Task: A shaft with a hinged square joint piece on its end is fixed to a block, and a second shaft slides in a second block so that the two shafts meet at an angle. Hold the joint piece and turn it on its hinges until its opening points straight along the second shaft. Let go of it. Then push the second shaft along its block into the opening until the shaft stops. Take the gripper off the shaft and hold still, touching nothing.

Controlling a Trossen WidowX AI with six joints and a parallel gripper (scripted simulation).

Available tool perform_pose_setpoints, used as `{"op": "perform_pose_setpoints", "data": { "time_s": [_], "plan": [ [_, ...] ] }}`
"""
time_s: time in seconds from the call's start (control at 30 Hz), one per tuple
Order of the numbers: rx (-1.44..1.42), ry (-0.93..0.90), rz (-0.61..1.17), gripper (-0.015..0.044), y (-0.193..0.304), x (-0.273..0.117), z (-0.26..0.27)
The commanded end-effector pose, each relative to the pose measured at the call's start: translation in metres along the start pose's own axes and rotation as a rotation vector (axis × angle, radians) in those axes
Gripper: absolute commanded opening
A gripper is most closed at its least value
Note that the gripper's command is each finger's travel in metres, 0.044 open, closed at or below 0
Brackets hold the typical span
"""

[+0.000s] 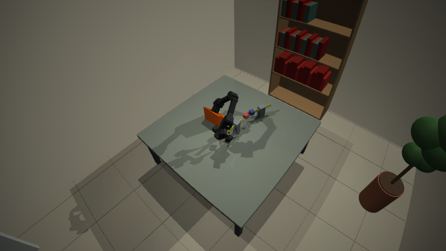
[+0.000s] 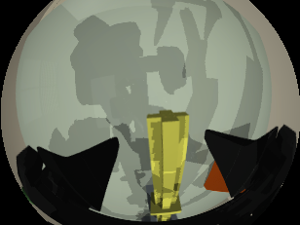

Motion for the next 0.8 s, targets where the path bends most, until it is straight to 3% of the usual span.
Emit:
{"op": "perform_pose_setpoints", "data": {
  "time_s": [0.0,0.43,0.77],
  "plan": [
    [0.010,0.000,0.009,0.0440,0.0001,0.0051,-0.0012],
    [0.010,0.000,0.009,0.0102,0.0001,0.0051,-0.0012],
    [0.010,0.000,0.009,0.0102,0.0001,0.0051,-0.0012]
  ]
}}
Point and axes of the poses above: the point midway between the two fingers, 35 mm back from their tips, its own x axis out along the fingers, its own z axis across the jaws, y = z × x, the point moved 1 cm from there along -x, back along the fingers, and after that the axes turned 8 degrees about x, right-handed, at the moved point
